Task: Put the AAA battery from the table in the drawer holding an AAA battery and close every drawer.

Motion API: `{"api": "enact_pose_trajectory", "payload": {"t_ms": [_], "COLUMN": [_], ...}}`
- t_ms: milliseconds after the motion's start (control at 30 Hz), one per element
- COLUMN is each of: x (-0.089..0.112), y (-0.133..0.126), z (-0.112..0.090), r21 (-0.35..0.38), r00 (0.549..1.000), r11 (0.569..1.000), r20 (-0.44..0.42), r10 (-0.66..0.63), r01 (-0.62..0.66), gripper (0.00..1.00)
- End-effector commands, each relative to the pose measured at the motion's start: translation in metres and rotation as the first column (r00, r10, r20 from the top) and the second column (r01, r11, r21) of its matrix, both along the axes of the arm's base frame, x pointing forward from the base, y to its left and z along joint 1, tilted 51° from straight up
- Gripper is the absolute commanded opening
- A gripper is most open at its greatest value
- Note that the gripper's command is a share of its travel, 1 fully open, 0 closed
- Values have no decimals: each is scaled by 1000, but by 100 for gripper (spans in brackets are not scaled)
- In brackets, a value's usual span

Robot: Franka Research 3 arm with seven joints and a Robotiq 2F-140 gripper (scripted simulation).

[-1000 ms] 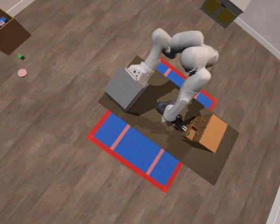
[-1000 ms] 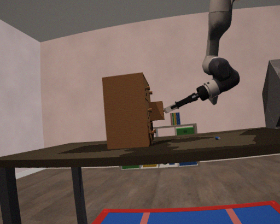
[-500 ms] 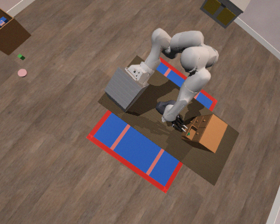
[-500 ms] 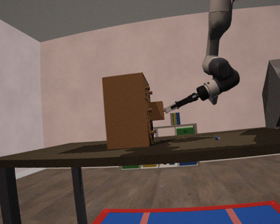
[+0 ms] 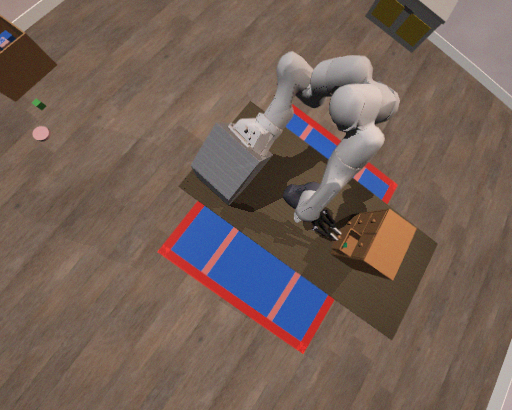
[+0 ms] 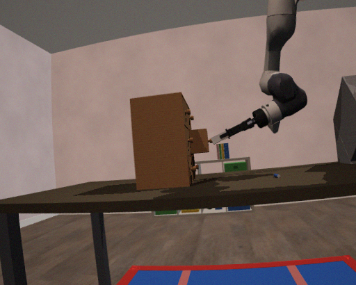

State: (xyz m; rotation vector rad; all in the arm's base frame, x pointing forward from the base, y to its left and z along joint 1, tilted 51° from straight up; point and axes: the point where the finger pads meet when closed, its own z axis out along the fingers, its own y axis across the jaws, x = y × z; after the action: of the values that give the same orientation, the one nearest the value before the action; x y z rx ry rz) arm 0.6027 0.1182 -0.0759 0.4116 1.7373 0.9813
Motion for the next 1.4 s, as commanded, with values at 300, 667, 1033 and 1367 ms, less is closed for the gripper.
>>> {"api": "enact_pose_trajectory", "payload": {"t_ms": [300, 667, 1033, 1367], "x": [-40, -63, -88, -89], "y": [-7, -19, -31, -32], "z": [-4, 0, 3, 4], "r21": [-8, -8, -8, -11], "r00": [1000, 1000, 1000, 1000], "r11": [1000, 1000, 1000, 1000], "r20": [8, 8, 8, -3], "r10": [1, 1, 1, 16], "r01": [-1, -1, -1, -16], "gripper": [20, 20, 20, 20]}}
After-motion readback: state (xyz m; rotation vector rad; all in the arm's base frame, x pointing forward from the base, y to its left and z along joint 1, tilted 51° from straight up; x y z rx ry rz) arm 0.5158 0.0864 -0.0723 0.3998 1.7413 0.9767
